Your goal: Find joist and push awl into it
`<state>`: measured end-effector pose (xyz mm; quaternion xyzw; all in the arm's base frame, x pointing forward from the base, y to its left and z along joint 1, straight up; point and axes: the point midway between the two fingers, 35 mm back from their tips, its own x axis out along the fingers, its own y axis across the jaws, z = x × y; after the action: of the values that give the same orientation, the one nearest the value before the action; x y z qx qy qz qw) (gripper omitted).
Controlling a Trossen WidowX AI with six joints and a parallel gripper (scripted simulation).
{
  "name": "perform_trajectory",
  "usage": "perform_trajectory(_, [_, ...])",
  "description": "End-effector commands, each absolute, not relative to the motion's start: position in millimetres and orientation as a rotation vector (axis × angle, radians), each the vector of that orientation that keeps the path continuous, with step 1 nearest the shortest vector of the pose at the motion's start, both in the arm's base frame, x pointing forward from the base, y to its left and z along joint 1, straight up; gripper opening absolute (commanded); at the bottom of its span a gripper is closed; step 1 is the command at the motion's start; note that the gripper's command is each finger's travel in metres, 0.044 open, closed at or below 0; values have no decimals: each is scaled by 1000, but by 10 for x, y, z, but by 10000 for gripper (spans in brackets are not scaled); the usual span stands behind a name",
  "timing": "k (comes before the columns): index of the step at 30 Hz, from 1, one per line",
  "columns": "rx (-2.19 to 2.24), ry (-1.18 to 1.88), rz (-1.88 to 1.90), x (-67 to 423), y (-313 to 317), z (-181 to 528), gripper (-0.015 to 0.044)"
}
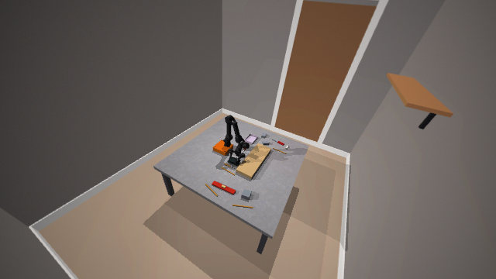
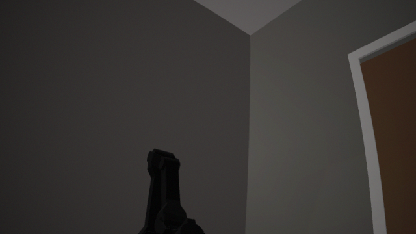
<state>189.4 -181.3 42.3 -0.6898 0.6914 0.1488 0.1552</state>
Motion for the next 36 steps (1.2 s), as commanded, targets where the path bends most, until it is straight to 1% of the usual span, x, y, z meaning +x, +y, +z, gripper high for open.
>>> perform_trajectory(1, [-1974, 1991, 419, 1881, -1808, 388, 0])
perform_trajectory(4, [-1974, 1991, 421, 1882, -1803, 366, 0])
perform_trajectory(18, [-1976, 1980, 429, 1906, -1777, 323, 368])
perform_trajectory(19, [-1976, 1980, 430, 1906, -1775, 320, 379])
perform_trajectory(36, [-1976, 1979, 430, 1901, -1724, 296, 379])
